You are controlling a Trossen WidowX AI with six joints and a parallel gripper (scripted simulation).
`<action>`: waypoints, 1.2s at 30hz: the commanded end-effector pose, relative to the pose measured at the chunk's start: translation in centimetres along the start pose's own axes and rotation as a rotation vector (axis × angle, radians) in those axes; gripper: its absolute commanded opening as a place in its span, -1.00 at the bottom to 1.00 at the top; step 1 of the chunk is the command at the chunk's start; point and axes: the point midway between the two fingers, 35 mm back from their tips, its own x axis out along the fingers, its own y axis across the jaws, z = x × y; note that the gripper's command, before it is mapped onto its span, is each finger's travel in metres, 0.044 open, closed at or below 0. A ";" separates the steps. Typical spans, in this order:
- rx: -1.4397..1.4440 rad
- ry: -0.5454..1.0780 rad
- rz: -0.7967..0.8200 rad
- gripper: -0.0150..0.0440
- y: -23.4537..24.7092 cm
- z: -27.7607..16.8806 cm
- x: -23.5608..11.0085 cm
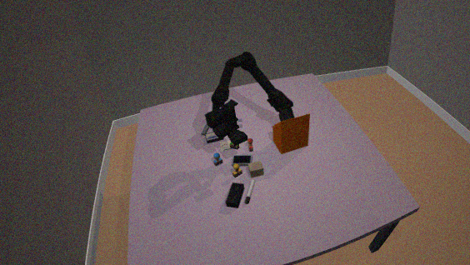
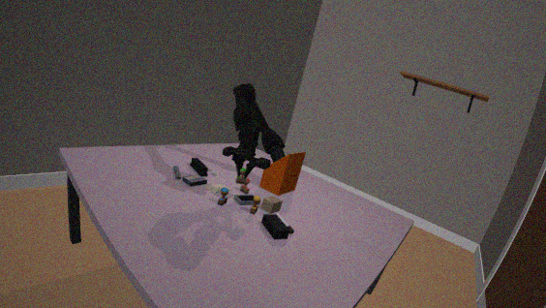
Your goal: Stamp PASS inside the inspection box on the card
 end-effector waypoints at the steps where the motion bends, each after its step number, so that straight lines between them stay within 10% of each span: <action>1: -0.081 -0.002 -0.003 -0.49 -1.2 0.2 -0.1; 36: -0.713 0.009 -0.017 -0.49 -10.4 -0.2 0.2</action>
